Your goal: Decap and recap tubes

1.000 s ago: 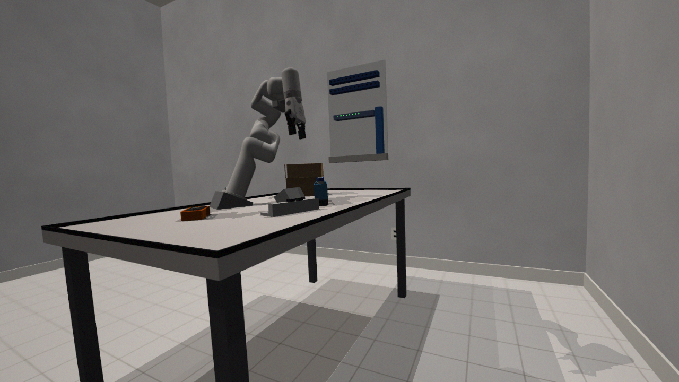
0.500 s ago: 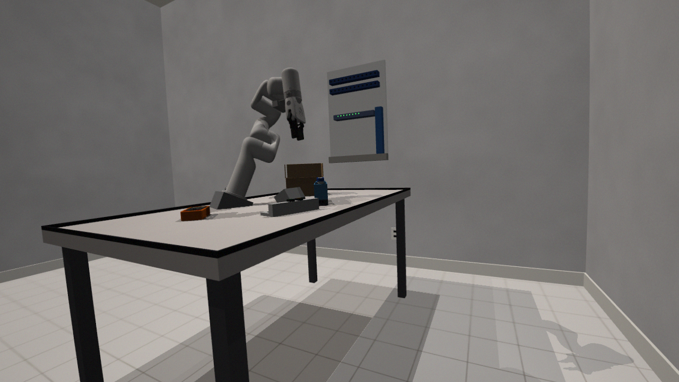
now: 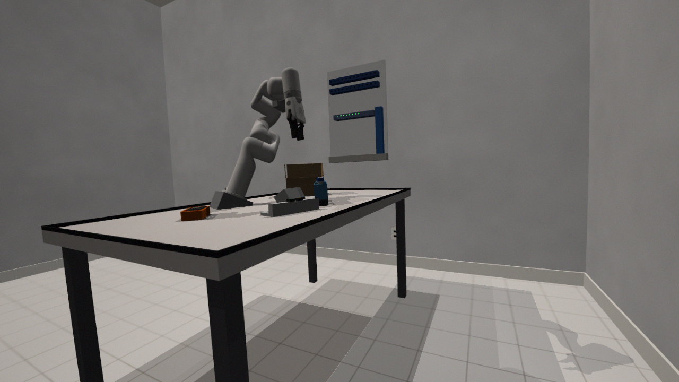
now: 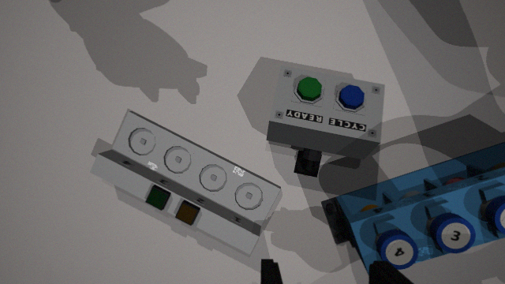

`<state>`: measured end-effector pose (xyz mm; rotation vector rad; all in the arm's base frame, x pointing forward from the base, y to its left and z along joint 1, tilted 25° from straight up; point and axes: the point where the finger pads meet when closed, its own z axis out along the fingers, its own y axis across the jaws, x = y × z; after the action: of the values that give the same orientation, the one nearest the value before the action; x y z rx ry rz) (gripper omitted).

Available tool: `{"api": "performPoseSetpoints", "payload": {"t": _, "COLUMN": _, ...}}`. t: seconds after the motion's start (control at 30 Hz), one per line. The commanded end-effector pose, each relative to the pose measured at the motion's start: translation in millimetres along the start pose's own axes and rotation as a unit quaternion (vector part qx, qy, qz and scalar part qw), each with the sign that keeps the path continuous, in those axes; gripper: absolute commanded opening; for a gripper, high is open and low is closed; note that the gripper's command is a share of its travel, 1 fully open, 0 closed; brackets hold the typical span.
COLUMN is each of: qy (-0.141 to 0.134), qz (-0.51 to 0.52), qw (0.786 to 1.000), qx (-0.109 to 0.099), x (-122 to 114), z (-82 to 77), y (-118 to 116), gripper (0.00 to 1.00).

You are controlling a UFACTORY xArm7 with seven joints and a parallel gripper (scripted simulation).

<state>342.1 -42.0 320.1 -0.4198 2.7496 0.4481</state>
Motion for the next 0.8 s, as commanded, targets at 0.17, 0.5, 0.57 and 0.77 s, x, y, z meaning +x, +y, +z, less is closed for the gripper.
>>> {"api": "performPoseSetpoints", "payload": {"t": 0.17, "qy": -0.002, "qz": 0.000, "qw": 1.000, "qx": 0.001, "x": -1, "z": -1.6, "y": -1, "gripper": 0.46}}
{"api": "performPoseSetpoints", "payload": {"t": 0.5, "qy": 0.000, "qz": -0.157, "qw": 0.988, "qx": -0.010, "x": -6, "z": 21.6, "y": 1, "gripper": 0.46}}
{"api": "performPoseSetpoints", "payload": {"t": 0.57, "qy": 0.001, "qz": -0.190, "qw": 0.982, "qx": -0.013, "x": -7, "z": 26.6, "y": 2, "gripper": 0.46}}
{"api": "performPoseSetpoints", "payload": {"t": 0.77, "qy": 0.002, "qz": -0.255, "qw": 0.967, "qx": -0.019, "x": -8, "z": 37.9, "y": 3, "gripper": 0.46}}
